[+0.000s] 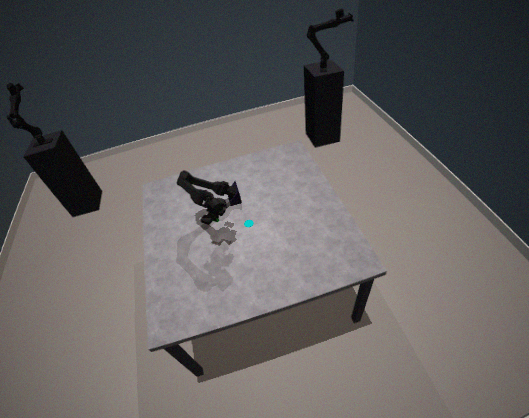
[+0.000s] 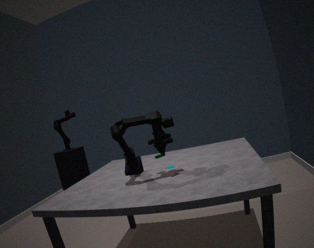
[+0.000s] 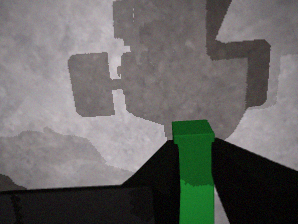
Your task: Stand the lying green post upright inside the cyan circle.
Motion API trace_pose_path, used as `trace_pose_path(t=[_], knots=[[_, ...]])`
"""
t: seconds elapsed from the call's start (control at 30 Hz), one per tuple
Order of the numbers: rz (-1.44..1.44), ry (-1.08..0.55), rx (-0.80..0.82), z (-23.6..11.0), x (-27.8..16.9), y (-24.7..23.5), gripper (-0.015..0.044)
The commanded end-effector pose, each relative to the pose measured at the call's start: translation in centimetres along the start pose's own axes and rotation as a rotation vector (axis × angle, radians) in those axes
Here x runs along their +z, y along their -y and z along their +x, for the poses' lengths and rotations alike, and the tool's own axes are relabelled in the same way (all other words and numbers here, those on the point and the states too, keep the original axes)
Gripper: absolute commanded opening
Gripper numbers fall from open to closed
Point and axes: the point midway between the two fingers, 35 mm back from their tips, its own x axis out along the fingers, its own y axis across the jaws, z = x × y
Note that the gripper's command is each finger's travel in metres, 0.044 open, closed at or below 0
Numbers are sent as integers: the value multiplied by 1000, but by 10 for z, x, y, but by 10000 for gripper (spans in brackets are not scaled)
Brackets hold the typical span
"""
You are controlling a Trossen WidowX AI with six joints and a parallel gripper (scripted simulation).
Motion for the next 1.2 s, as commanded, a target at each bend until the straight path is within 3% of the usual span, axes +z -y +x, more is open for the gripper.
trace_pose_path(t=[0.0, 1.17], knots=[[-32, -2, 7, -1, 12, -7, 23], [-248, 12, 16, -15, 95, -82, 23]])
